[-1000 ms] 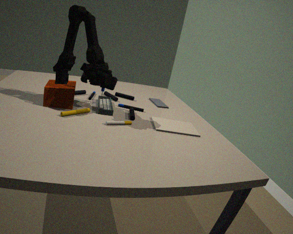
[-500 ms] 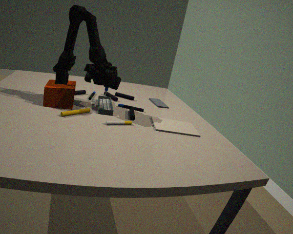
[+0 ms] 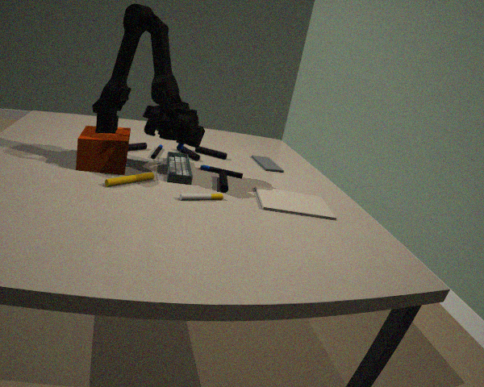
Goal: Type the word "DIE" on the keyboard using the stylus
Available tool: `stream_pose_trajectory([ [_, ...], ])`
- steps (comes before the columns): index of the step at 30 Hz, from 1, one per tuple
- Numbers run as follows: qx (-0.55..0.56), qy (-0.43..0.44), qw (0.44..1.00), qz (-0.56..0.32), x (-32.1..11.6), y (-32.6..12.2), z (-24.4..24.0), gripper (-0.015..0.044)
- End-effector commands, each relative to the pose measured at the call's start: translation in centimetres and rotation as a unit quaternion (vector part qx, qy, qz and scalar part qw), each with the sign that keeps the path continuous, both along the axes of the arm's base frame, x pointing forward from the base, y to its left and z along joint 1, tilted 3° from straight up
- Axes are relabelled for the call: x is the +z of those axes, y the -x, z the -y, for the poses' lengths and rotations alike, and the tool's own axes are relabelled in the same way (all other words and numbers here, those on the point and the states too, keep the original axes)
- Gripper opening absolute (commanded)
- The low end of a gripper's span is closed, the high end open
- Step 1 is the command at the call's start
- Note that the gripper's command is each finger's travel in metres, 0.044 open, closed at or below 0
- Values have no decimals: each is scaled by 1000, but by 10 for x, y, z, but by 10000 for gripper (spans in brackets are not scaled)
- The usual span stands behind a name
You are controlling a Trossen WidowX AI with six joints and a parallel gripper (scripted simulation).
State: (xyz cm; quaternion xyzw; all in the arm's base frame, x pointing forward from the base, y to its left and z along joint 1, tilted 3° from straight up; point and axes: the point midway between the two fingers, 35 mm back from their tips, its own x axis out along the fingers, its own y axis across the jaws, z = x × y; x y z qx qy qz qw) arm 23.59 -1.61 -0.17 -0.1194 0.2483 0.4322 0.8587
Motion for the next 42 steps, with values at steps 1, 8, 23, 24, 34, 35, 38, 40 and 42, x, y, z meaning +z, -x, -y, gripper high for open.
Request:
stream_pose_trajectory([
  [1,-2,-5,1000,-3,-3,1,-2,81],
  [8,-2,-5,1000,-3,-5,1,-2,81],
  [23,-2,-5,1000,-3,-13,2,-1,81],
  [24,-2,-5,1000,-3,-14,2,-1,81],
  [34,-2,-5,1000,-3,-18,2,-1,81],
  [35,-2,-5,1000,-3,-19,2,-1,81],
  [38,-2,-5,1000,-3,-20,2,-1,81],
  [40,-2,-5,1000,-3,-20,2,-1,81],
  [42,-2,-5,1000,-3,-19,2,-1,81],
])
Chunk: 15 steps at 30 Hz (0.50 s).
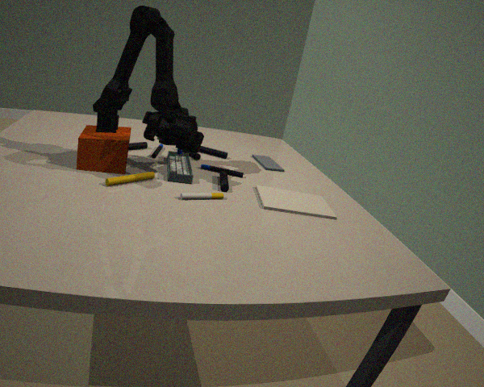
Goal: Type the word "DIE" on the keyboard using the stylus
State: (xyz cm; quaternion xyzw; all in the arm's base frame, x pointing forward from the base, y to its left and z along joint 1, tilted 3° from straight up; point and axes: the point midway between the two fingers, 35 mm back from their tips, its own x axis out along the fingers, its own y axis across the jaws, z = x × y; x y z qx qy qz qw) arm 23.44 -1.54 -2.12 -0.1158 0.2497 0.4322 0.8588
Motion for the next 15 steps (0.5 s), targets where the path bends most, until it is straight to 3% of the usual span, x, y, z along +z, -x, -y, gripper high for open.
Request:
stream_pose_trajectory([
  [1,-1,-2,1000,0,0,1,-1,81],
  [15,-1,-2,1000,0,24,-1,0,81],
])
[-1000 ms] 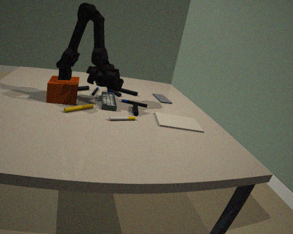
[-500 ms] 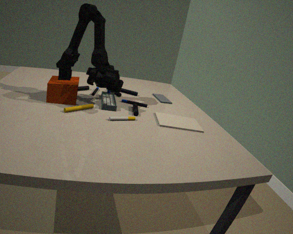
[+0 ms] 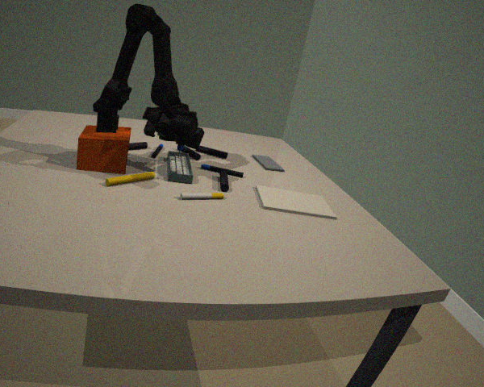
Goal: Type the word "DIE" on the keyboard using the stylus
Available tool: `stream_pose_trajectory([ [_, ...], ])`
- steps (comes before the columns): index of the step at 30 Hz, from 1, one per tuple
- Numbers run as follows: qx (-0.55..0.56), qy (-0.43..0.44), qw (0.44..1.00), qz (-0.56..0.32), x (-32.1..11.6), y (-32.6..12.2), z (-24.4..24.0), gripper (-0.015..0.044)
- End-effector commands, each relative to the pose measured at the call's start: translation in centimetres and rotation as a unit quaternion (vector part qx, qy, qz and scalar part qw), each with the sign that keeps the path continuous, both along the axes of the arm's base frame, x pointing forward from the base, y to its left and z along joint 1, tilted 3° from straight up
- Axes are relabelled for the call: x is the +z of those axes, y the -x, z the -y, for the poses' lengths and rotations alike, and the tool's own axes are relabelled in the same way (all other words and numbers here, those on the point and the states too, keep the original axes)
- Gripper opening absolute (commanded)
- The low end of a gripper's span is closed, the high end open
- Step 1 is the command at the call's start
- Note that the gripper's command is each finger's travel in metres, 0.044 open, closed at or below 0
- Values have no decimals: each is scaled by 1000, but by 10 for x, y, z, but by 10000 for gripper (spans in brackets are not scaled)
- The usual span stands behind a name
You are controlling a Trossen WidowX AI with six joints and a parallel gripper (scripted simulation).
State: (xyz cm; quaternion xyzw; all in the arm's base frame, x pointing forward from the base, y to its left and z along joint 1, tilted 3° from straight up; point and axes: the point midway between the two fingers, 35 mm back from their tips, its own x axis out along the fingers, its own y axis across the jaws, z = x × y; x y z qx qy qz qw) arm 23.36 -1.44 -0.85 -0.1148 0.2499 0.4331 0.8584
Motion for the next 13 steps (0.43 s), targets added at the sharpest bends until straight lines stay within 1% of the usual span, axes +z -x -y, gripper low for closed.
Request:
stream_pose_trajectory([
  [1,-1,-1,1000,1,15,-2,1,81],
  [4,-1,-1,1000,1,24,-2,0,81],
  [13,-1,-1,1000,1,24,-2,0,81],
])
